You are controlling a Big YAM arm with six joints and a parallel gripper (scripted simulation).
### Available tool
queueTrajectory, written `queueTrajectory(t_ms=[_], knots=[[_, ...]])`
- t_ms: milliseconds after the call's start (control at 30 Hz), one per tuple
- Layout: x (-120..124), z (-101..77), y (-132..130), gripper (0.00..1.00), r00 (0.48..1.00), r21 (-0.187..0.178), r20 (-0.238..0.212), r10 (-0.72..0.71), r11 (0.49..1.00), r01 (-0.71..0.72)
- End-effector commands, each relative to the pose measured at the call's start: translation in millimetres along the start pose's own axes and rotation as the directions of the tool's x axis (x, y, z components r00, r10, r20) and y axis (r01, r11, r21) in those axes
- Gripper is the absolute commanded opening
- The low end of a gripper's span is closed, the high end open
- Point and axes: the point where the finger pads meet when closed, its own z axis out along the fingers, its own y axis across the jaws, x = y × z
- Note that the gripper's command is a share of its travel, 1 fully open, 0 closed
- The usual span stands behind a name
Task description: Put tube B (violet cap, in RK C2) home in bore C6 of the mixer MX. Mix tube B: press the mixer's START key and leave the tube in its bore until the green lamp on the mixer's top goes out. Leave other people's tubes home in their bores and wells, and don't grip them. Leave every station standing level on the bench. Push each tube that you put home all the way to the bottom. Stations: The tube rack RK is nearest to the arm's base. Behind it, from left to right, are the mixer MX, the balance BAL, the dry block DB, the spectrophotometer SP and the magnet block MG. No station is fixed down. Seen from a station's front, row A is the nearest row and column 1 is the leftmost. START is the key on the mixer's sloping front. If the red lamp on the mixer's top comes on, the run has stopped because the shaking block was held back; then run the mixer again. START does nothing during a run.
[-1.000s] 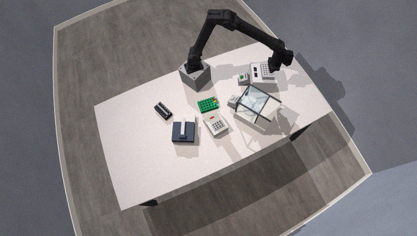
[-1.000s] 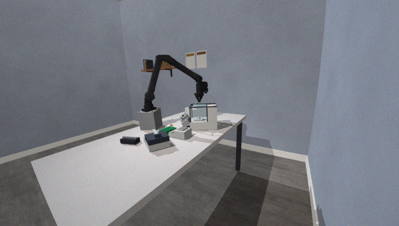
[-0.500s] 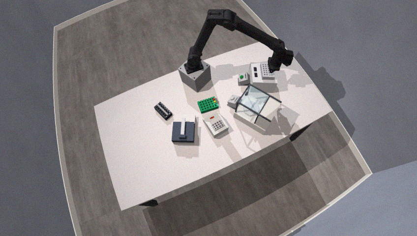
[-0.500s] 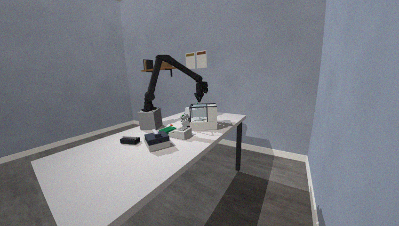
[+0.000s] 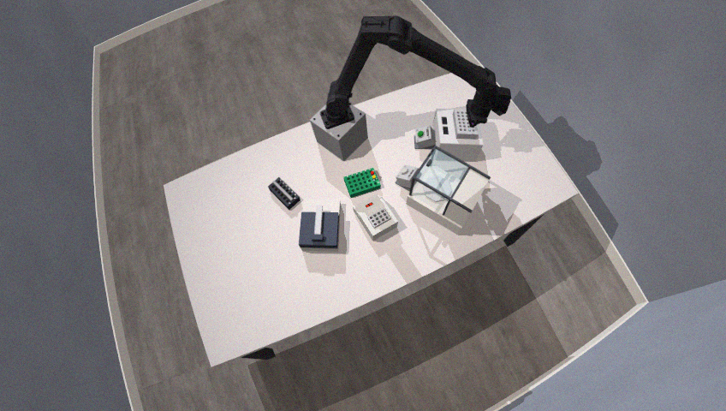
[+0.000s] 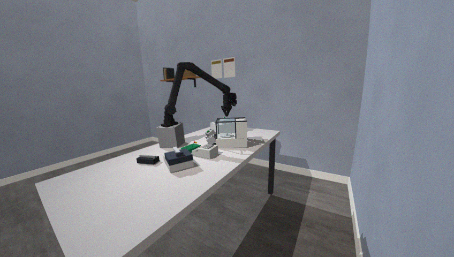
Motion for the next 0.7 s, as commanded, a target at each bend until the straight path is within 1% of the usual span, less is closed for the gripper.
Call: queueTrajectory(t_ms=[0, 667], knots=[[-9.6, -8.5, -9.4, 0.09, 0.999, 0.000, 0.035, 0.012, 1.000, -0.012], [-10.7, -9.9, -9.6, 0.09, 0.999, 0.001, 0.038, 0.011, 1.000, -0.011]])
